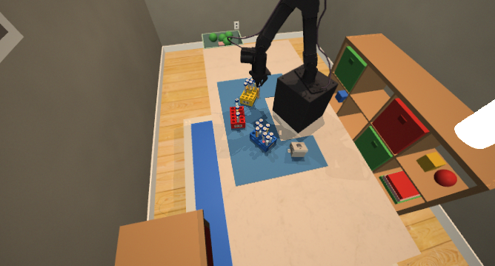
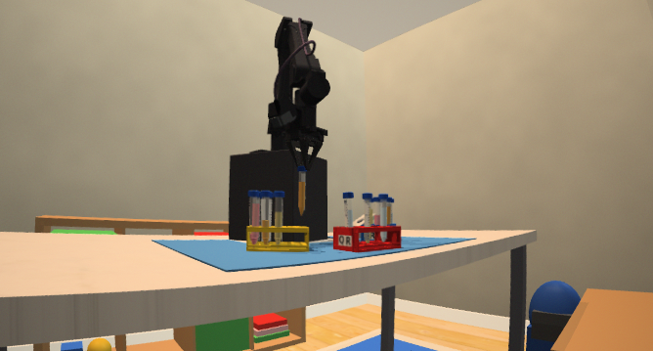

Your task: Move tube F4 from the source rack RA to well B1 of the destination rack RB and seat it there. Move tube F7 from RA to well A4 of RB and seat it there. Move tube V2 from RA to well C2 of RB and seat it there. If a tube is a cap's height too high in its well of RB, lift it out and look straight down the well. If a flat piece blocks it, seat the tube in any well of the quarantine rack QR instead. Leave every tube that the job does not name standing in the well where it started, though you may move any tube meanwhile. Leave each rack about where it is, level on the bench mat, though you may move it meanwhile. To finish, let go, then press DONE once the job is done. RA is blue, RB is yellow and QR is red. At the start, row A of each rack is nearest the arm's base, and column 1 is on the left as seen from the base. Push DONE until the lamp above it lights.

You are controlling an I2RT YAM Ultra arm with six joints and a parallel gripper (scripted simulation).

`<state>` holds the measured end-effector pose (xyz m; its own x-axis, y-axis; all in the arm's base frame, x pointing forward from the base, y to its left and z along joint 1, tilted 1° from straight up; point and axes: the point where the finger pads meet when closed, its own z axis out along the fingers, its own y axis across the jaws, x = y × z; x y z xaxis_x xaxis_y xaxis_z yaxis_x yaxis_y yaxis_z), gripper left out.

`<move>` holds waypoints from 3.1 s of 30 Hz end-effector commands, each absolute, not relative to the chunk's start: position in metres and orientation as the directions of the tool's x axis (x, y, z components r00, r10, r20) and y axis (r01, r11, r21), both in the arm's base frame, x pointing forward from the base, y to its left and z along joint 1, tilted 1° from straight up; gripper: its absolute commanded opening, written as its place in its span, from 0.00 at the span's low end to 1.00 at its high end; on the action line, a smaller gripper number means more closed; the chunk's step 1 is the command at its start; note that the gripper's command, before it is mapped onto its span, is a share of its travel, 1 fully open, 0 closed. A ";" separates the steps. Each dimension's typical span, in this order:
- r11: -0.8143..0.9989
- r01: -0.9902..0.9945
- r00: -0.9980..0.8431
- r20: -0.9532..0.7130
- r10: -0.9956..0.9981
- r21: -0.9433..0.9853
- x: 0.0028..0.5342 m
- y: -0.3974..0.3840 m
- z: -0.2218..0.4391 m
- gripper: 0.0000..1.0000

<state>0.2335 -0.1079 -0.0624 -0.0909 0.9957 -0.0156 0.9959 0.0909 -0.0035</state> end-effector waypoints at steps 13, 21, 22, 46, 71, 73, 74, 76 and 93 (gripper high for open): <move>0.118 0.993 -0.118 -0.019 0.993 0.004 0.224 -0.142 -0.059 0.00; 0.118 0.993 -0.118 -0.021 0.993 0.004 0.234 -0.151 -0.059 0.00; 0.118 0.993 -0.118 -0.021 0.993 0.004 0.234 -0.151 -0.059 0.00; 0.118 0.993 -0.118 -0.021 0.993 0.005 0.261 -0.173 -0.058 0.00; 0.117 0.993 -0.117 -0.021 0.993 0.005 0.291 -0.196 -0.058 0.00; 0.117 0.993 -0.117 -0.021 0.993 0.005 0.292 -0.198 -0.058 0.00; 0.117 0.993 -0.117 -0.021 0.993 0.005 0.292 -0.198 -0.058 0.00; 0.121 0.993 -0.120 -0.028 0.992 0.013 0.294 -0.194 -0.056 0.00; 0.121 0.993 -0.120 -0.028 0.992 0.013 0.294 -0.194 -0.056 0.00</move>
